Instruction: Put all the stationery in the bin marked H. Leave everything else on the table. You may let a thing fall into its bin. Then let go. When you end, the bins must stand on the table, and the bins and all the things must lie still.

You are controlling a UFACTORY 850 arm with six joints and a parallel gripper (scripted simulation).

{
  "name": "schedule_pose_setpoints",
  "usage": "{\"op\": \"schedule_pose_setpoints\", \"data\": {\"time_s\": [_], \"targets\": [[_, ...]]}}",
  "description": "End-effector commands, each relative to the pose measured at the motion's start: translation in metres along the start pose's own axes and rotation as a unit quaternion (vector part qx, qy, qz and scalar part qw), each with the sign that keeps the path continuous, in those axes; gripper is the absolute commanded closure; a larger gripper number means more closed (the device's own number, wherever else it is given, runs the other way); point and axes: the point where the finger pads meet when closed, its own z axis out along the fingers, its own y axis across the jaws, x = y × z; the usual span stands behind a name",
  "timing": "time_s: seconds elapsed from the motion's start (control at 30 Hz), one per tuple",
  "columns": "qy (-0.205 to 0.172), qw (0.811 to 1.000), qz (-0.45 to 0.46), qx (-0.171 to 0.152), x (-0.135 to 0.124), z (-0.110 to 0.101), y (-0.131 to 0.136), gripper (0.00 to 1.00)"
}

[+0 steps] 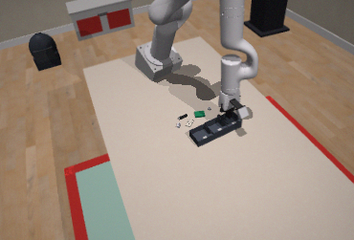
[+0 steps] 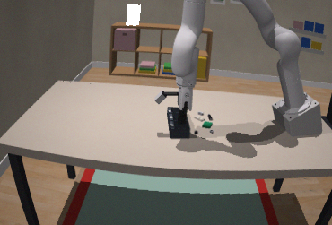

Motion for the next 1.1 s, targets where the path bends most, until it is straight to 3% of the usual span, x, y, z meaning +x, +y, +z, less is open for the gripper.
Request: {"op": "schedule_pose_setpoints", "data": {"time_s": [0.0,0.4,1.07], "targets": [[-0.007,1.000,0.000,-0.012,0.001,0.009,0.000,0.93],[-0.006,1.000,0.000,-0.012,0.000,0.036,0.001,0.93],[-0.006,1.000,0.000,-0.012,0.000,0.037,0.001,0.93]]}}
